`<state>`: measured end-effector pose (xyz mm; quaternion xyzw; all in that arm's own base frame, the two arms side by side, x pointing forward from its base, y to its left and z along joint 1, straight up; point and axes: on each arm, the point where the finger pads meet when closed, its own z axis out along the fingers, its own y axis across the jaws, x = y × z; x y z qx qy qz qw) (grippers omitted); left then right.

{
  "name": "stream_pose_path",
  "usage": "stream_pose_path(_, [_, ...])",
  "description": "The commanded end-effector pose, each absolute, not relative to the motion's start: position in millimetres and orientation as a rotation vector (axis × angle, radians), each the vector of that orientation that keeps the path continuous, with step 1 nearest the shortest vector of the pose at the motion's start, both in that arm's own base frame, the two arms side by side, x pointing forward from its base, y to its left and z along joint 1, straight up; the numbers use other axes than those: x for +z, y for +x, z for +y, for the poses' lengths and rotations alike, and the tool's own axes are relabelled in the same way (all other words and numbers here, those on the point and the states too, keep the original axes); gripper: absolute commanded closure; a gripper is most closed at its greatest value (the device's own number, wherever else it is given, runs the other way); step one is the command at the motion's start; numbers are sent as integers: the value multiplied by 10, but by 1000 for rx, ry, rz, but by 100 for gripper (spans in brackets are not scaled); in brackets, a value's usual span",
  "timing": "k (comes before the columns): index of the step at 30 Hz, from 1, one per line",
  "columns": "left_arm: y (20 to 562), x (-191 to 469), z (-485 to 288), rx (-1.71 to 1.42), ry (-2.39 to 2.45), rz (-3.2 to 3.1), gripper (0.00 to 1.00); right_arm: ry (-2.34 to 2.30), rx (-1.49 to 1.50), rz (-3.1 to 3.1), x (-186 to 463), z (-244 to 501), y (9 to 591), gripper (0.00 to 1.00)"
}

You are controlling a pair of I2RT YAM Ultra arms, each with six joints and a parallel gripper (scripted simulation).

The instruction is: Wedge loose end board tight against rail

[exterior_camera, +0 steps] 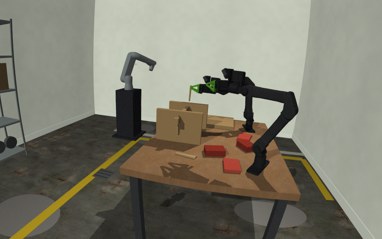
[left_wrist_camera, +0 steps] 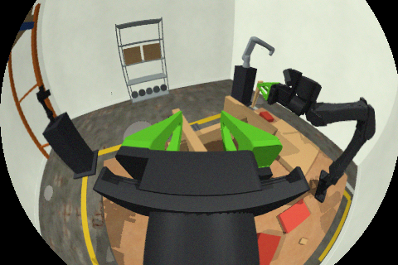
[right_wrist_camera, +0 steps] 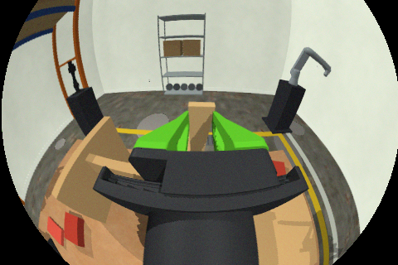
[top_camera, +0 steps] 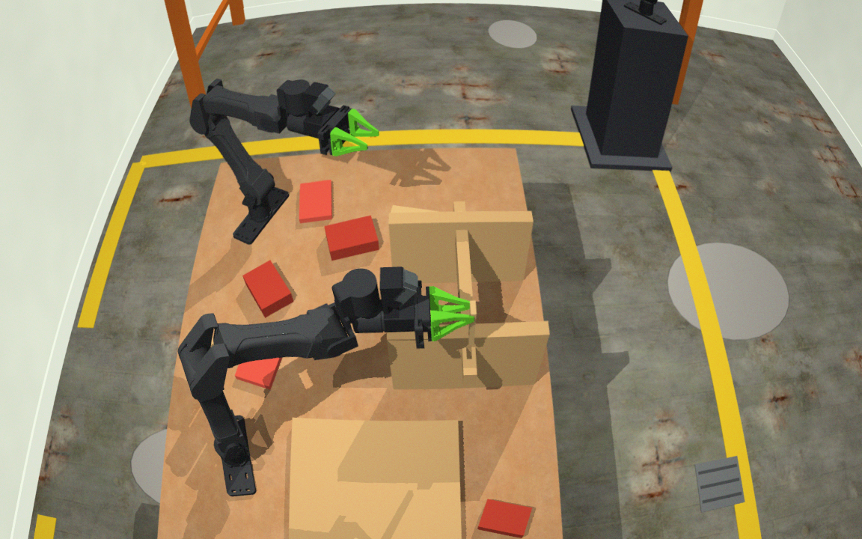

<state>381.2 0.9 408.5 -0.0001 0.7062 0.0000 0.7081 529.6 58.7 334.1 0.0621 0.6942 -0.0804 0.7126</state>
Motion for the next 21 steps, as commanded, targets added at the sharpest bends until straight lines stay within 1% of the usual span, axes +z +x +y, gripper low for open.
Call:
stream_pose_path(1, [3821,4340,-20,-5,2,1508,54,145,-175,1546,3276,613,5321,99])
stream_pose_path(2, [3821,4340,-20,-5,2,1508,54,143,-183,1557,3285,580,5287,99])
stream_pose_path(3, [3821,4340,-20,-5,2,1508,54,137,-189,1583,3154,585,5275,99])
stream_pose_path(5, [3821,4340,-20,-5,2,1508,54,141,-178,1561,3278,623,5328,99])
stream_pose_path(7, [3821,4340,-20,-5,2,1508,54,148,-164,1529,3459,629,5262,99])
stream_pose_path(10, [3821,4340,-20,-5,2,1508,54,151,-167,1528,3464,605,5264,99])
stream_pose_path(11, [3821,4340,-20,-5,2,1508,54,135,-182,1580,3111,616,5285,99])
stream_pose_path(18, [3821,4340,-20,-5,2,1508,54,140,-171,1550,3282,615,5265,99])
stream_pose_path(20, [3821,4340,-20,-5,2,1508,54,128,-183,1592,2972,630,5309,99])
stream_pose_path(21, [3821,4340,-20,-5,2,1508,54,130,-181,1585,3018,630,5310,99])
